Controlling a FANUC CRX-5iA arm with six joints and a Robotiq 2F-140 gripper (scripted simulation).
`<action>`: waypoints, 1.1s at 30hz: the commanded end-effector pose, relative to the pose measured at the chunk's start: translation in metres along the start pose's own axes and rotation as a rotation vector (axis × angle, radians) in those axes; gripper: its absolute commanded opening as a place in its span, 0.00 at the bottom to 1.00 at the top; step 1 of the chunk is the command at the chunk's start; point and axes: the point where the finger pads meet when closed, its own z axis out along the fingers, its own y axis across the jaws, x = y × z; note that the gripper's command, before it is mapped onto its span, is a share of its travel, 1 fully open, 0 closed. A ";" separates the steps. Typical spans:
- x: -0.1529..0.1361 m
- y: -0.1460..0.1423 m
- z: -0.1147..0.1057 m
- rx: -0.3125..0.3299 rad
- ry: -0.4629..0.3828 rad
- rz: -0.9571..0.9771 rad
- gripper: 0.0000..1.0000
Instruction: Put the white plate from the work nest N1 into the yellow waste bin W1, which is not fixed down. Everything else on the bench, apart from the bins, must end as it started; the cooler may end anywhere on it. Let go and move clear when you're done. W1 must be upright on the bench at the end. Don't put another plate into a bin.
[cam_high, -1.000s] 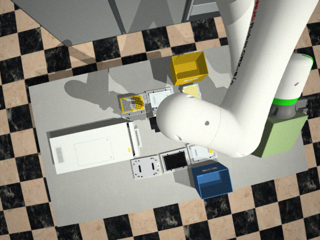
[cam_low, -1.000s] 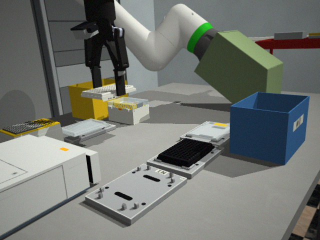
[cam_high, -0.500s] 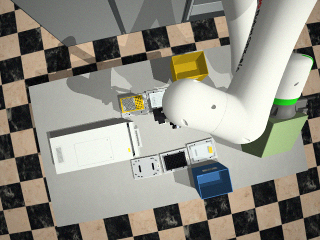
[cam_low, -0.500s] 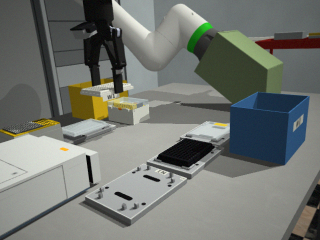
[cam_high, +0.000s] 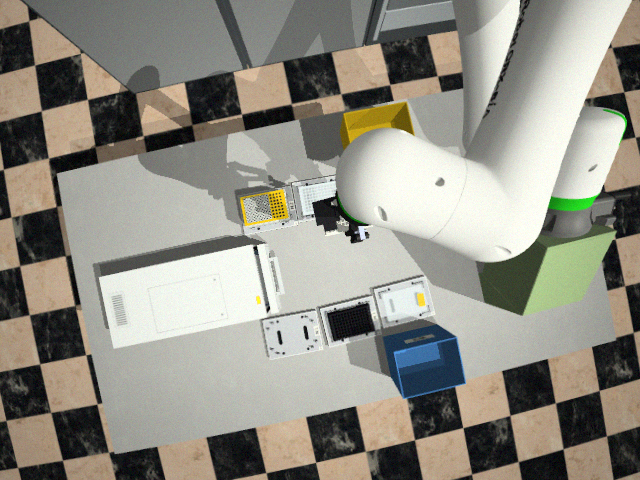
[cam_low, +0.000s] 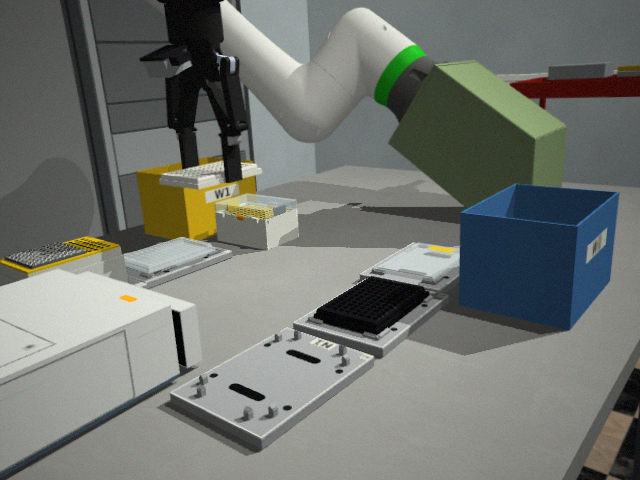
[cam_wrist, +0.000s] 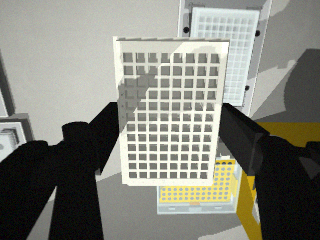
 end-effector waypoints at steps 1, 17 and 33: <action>-0.006 0.010 -0.001 0.000 0.002 0.000 0.10; -0.028 0.040 -0.001 0.000 0.002 0.000 0.10; -0.049 0.071 -0.001 0.000 0.002 0.000 0.10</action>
